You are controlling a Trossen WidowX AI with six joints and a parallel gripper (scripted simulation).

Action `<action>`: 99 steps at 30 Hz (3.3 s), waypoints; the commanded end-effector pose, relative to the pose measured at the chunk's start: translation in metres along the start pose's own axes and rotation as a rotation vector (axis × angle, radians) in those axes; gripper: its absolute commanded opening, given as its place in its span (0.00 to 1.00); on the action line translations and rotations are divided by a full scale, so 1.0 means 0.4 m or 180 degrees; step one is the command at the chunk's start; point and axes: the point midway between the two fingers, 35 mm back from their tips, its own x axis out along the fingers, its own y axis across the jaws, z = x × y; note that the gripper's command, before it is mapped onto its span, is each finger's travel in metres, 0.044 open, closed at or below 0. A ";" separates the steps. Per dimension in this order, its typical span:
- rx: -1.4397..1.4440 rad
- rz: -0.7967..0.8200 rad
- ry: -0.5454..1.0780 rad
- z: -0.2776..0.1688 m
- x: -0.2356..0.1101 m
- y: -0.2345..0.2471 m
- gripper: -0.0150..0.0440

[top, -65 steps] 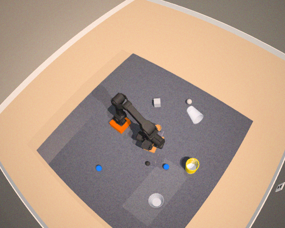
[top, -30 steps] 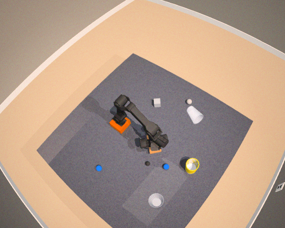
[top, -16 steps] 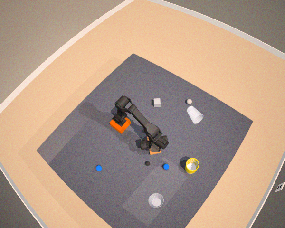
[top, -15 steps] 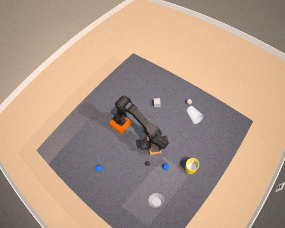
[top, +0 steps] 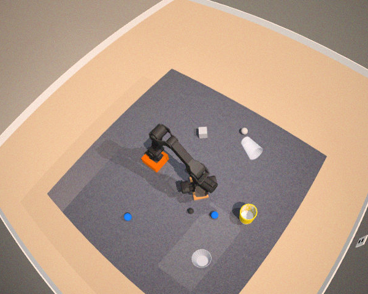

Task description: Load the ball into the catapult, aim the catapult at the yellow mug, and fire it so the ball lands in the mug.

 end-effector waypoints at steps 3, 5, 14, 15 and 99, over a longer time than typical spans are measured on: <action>0.0000 0.0002 -0.0006 0.001 -0.004 0.000 0.57; 0.0000 0.0002 -0.0006 0.001 -0.004 0.000 0.65; 0.0000 0.0001 -0.0006 0.009 -0.104 0.007 1.00; 0.0001 -0.0001 -0.0006 0.009 -0.148 0.006 1.00; -0.0019 0.0012 -0.0021 0.004 -0.094 0.001 0.26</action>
